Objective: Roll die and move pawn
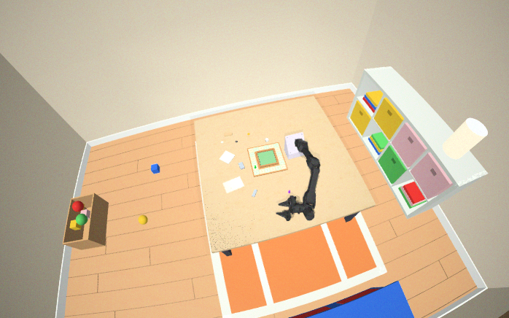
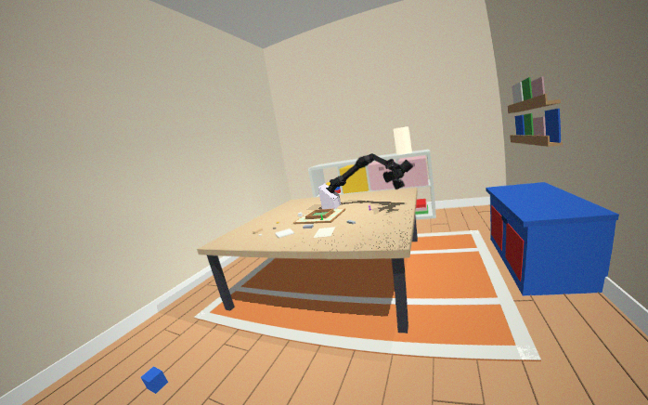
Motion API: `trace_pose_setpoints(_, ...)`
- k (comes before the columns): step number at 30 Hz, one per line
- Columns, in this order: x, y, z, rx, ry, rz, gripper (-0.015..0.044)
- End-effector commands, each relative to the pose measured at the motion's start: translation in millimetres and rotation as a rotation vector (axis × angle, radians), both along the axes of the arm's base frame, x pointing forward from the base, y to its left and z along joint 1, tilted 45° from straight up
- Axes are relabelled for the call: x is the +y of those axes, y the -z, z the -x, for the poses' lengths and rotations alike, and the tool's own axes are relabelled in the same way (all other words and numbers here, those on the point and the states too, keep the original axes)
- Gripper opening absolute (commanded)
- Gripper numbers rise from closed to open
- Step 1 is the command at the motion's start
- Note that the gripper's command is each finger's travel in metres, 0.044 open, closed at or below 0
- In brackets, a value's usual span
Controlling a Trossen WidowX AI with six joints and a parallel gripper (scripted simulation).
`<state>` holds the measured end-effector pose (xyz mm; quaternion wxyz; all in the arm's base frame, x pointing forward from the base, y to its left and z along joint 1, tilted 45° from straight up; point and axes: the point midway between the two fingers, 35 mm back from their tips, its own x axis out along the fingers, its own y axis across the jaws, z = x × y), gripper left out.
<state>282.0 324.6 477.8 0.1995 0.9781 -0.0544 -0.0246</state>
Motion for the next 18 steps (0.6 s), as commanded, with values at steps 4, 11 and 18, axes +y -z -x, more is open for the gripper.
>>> trace_pose_setpoints(4, 0.6, 12.3, -15.7, 0.031, -0.016, 0.113, 0.0295)
trace_pose_setpoints(11, -3.0, 65.6, -70.3, 0.158, -0.049, 0.511, 0.0275)
trace_pose_setpoints(18, -28.2, 139.4, -129.0, 0.356, -0.121, 0.978, 0.0275)
